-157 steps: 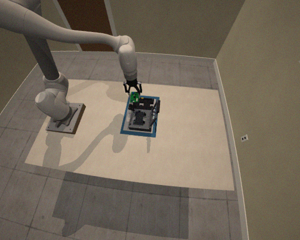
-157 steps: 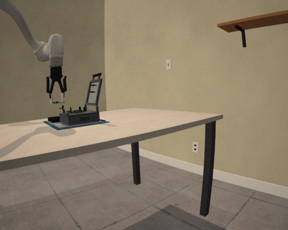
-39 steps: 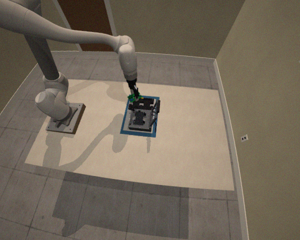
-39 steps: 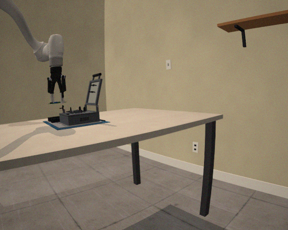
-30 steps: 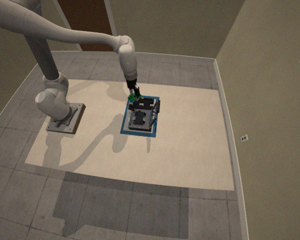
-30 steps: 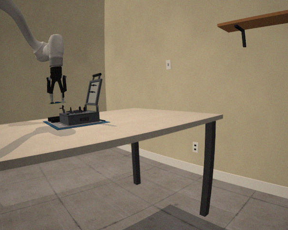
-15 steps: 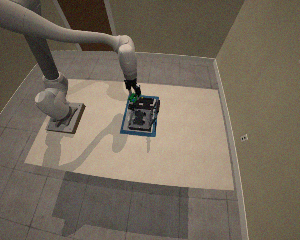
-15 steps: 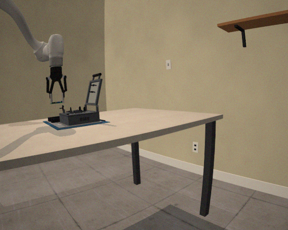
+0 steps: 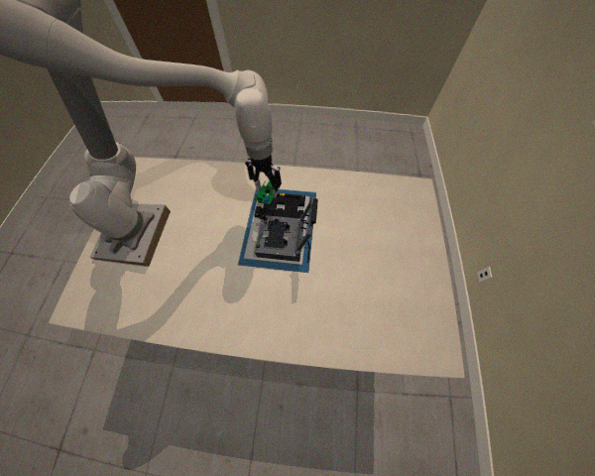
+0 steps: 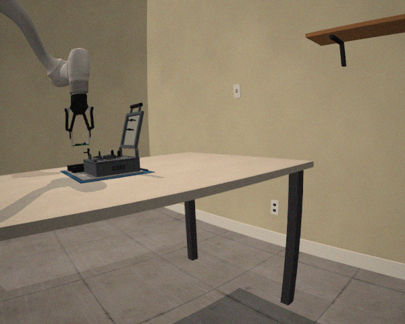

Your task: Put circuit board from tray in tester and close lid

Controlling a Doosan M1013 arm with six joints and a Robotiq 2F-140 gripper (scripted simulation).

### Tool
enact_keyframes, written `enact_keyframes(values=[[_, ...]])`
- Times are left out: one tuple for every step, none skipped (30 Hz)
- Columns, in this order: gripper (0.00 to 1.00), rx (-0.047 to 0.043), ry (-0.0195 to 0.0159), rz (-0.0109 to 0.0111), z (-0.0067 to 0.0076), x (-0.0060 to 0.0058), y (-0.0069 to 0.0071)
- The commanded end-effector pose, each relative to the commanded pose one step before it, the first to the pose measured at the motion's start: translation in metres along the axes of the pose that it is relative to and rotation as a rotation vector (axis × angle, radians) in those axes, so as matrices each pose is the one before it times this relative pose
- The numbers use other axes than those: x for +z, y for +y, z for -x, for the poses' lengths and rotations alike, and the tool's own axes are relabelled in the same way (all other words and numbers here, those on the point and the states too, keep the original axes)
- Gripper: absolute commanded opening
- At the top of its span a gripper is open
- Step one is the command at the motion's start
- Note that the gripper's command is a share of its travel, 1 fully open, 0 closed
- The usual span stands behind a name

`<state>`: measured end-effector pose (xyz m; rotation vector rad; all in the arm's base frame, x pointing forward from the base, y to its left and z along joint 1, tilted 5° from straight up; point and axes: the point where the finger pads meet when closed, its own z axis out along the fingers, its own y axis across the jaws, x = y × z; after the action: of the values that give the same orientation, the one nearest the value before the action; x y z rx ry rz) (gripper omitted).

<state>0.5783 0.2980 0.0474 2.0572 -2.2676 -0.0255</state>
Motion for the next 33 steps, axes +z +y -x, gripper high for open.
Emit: enact_keyframes(values=[[0.46, -0.04203, -0.00102, 0.00048, 0.00001, -0.00012, 0.00002], [0.46, -0.01177, 0.0, 0.0, 0.0, 0.0, 0.0], [0.46, -0.0114, 0.0, 0.0, 0.0, 0.0, 0.0], [0.46, -0.01103, 0.0, 0.0, 0.0, 0.0, 0.0], [0.46, -0.01066, 0.0, 0.0, 0.0, 0.0, 0.0], [0.46, -0.01029, 0.0, 0.0, 0.0, 0.0, 0.0], [0.46, -0.00992, 0.0, 0.0, 0.0, 0.0, 0.0], [0.46, -0.00955, 0.0, 0.0, 0.0, 0.0, 0.0], [0.46, -0.00919, 0.0, 0.0, 0.0, 0.0, 0.0], [0.46, -0.00883, 0.0, 0.0, 0.0, 0.0, 0.0], [0.46, -0.00847, 0.0, 0.0, 0.0, 0.0, 0.0], [0.46, -0.00811, 0.0, 0.0, 0.0, 0.0, 0.0], [0.46, 0.0, 0.0, 0.0, 0.0, 0.0, 0.0], [0.46, 0.0, 0.0, 0.0, 0.0, 0.0, 0.0], [0.46, -0.00775, 0.0, 0.0, 0.0, 0.0, 0.0], [0.46, -0.0074, 0.0, 0.0, 0.0, 0.0, 0.0], [0.46, -0.00705, 0.0, 0.0, 0.0, 0.0, 0.0], [0.46, -0.00671, 0.0, 0.0, 0.0, 0.0, 0.0], [0.46, -0.00637, 0.0, 0.0, 0.0, 0.0, 0.0], [0.46, -0.00604, 0.0, 0.0, 0.0, 0.0, 0.0], [0.46, -0.00571, 0.0, 0.0, 0.0, 0.0, 0.0], [0.46, -0.00538, 0.0, 0.0, 0.0, 0.0, 0.0], [0.46, -0.00506, 0.0, 0.0, 0.0, 0.0, 0.0], [0.46, -0.00475, 0.0, 0.0, 0.0, 0.0, 0.0], [0.46, -0.00444, 0.0, 0.0, 0.0, 0.0, 0.0], [0.46, -0.00414, 0.0, 0.0, 0.0, 0.0, 0.0], [0.46, -0.00385, 0.0, 0.0, 0.0, 0.0, 0.0], [0.46, -0.00357, 0.0, 0.0, 0.0, 0.0, 0.0], [0.46, -0.00329, 0.0, 0.0, 0.0, 0.0, 0.0], [0.46, 0.0, 0.0, 0.0, 0.0, 0.0, 0.0], [0.46, 0.0, 0.0, 0.0, 0.0, 0.0, 0.0], [0.46, -0.00302, 0.0, 0.0, 0.0, 0.0, 0.0], [0.46, -0.00276, 0.0, 0.0, 0.0, 0.0, 0.0]])
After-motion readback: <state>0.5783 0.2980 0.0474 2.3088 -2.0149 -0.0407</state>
